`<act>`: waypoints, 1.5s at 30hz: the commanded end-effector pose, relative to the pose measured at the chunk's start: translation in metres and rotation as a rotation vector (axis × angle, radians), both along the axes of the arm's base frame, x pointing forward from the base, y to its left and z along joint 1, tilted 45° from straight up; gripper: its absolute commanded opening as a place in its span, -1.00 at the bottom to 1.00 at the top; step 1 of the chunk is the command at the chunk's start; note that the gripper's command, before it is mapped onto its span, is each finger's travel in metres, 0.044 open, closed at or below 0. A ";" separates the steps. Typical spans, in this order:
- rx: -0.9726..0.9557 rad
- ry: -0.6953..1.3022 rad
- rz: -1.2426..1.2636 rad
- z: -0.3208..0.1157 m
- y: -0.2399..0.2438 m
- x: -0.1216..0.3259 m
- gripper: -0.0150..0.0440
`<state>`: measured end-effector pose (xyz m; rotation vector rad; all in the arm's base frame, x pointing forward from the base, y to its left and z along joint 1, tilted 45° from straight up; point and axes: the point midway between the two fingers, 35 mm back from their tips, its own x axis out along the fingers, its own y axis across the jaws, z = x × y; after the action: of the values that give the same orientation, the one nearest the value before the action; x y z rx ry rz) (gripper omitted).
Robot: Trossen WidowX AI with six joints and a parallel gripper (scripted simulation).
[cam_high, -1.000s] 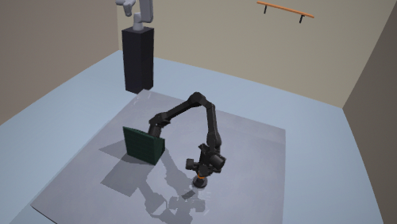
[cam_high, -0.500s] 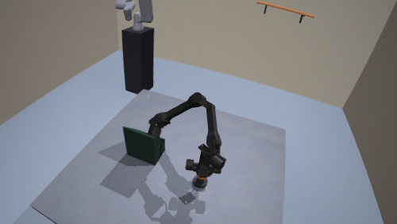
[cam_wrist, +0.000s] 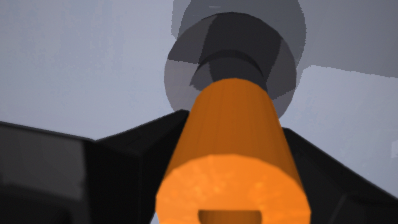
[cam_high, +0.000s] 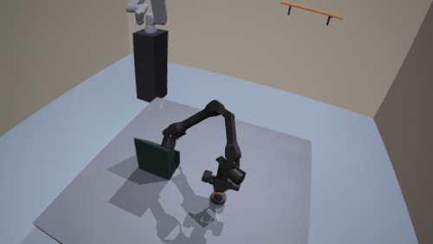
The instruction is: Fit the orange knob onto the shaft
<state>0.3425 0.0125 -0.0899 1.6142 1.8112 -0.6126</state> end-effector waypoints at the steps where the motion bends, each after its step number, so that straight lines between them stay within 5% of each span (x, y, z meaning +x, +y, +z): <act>1: -0.003 0.010 -0.025 0.003 -0.002 0.001 -0.49; 45: -0.003 0.010 -0.025 0.000 -0.004 0.004 -0.49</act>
<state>0.3444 0.0118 -0.0906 1.6328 1.8066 -0.6379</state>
